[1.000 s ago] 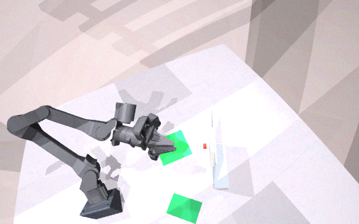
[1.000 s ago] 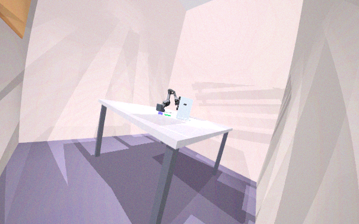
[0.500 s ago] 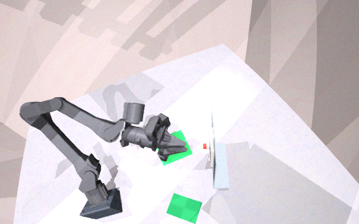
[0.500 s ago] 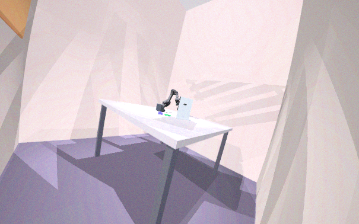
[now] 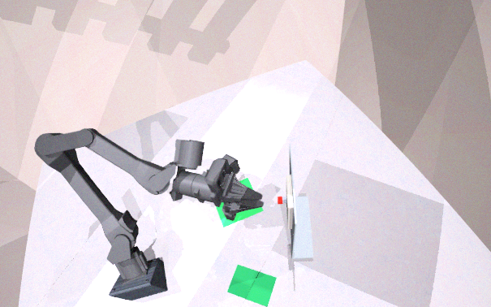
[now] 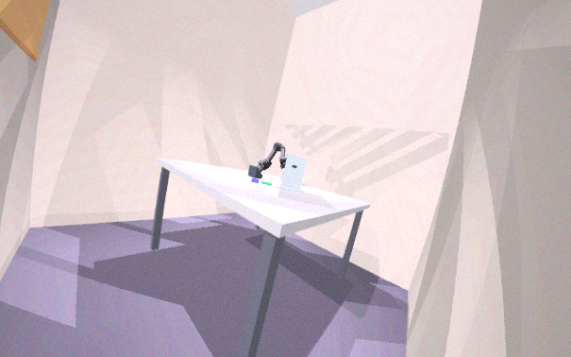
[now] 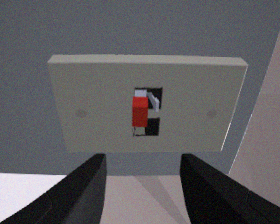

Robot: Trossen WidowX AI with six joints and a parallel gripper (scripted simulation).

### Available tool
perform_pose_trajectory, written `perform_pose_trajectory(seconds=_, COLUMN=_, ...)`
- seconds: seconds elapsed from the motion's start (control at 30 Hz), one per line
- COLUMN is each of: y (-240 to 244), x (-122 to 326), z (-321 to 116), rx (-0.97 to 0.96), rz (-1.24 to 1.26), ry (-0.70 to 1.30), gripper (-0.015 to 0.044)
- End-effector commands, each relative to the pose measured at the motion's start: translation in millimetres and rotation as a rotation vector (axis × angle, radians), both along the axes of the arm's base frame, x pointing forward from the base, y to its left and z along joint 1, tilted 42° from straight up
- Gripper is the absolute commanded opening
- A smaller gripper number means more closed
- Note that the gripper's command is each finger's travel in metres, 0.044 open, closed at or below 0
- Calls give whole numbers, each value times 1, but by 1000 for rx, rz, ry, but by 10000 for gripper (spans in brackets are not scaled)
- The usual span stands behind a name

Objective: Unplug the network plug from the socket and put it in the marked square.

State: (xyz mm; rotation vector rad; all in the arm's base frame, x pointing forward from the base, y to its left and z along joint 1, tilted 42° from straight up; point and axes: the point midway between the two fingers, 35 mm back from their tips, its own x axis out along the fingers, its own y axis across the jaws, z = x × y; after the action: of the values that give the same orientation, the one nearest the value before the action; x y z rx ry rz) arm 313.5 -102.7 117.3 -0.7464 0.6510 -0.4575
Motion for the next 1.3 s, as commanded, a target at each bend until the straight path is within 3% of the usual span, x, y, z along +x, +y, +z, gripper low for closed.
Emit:
perform_pose_trajectory(seconds=0.0, y=-1, x=5, z=1, rx=-1, rz=6, ry=-1, gripper=156)
perform_pose_trajectory(seconds=1.27, y=-21, x=39, z=-8, rx=-8, rz=6, ry=-5, gripper=143)
